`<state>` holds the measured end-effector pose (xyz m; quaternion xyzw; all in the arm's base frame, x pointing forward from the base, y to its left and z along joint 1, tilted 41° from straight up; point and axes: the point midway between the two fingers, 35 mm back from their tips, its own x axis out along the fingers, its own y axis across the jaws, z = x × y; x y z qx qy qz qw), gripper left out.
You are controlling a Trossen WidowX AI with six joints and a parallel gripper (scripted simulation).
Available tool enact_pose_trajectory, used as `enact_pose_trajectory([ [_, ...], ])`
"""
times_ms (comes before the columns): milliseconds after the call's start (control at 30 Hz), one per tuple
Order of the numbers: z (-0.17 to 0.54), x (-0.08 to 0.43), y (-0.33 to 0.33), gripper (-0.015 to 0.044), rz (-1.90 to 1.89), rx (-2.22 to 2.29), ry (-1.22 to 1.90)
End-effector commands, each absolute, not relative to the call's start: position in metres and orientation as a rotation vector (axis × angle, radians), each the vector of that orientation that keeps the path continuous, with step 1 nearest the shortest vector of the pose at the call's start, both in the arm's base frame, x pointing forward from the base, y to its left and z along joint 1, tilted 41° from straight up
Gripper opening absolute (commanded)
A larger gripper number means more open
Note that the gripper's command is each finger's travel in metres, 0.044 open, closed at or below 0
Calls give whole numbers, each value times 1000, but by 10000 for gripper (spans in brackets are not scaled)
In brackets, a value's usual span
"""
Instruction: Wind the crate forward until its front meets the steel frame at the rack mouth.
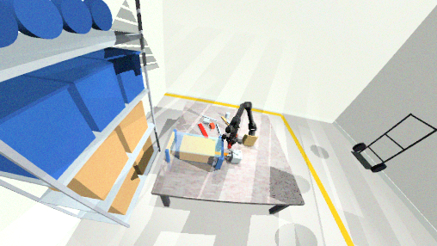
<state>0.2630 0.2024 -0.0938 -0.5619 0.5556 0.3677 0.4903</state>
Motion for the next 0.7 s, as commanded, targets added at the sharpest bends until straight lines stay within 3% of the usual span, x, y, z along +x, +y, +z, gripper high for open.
enact_pose_trajectory([
  [0,-102,269,213,0,892,-1354,1333],
  [667,-122,273,239,0,893,-1352,1331],
])
